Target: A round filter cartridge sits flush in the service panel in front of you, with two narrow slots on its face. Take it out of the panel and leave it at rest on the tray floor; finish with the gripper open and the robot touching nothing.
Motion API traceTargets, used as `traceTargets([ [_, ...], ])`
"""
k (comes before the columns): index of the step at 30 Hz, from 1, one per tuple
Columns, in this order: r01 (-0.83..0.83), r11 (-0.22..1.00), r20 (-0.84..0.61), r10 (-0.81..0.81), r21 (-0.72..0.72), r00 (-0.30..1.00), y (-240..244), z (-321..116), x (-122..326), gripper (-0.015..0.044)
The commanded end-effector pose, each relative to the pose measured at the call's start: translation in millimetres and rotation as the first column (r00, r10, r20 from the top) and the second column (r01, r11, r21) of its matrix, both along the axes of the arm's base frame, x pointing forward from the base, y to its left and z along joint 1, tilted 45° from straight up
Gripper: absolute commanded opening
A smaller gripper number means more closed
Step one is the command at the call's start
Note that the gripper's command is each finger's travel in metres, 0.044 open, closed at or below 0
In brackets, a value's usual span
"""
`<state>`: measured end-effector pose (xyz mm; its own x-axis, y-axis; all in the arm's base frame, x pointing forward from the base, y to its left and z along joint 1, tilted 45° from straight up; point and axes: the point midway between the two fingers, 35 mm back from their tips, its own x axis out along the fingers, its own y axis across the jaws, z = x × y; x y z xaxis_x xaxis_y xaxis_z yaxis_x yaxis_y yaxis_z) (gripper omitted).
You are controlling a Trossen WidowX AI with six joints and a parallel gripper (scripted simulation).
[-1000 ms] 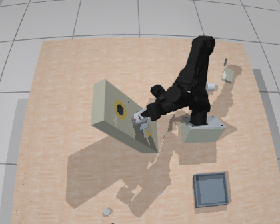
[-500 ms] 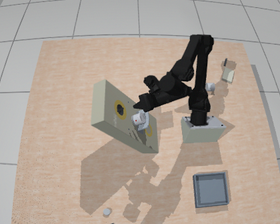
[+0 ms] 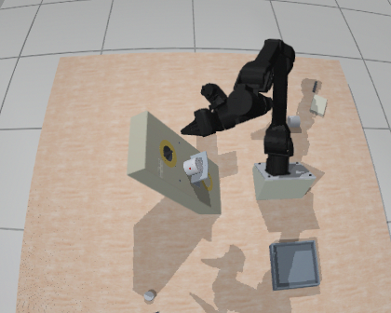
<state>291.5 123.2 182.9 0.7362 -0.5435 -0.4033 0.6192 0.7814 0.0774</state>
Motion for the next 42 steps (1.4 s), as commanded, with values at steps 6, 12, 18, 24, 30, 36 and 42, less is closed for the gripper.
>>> traceTargets([
  [6, -0.282, 0.903, -0.666, -0.007, -0.325, 0.746, -59, -78, -39, 0.0305],
  [12, -0.370, 0.869, -0.783, -0.032, -0.328, 0.621, -73, -93, -52, 0.0305],
  [18, -0.370, 0.870, -0.784, -0.030, -0.326, 0.620, -79, -99, -49, 0.0305],
  [24, -0.370, 0.870, -0.784, -0.028, -0.324, 0.620, -85, -105, -45, 0.0305],
  [30, -0.370, 0.870, -0.784, -0.028, -0.325, 0.620, -92, -111, -41, 0.0305],
  [36, -0.370, 0.870, -0.783, -0.029, -0.326, 0.621, -99, -117, -37, 0.0305],
  [42, -0.369, 0.869, -0.782, -0.032, -0.329, 0.622, -106, -122, -34, 0.0305],
])
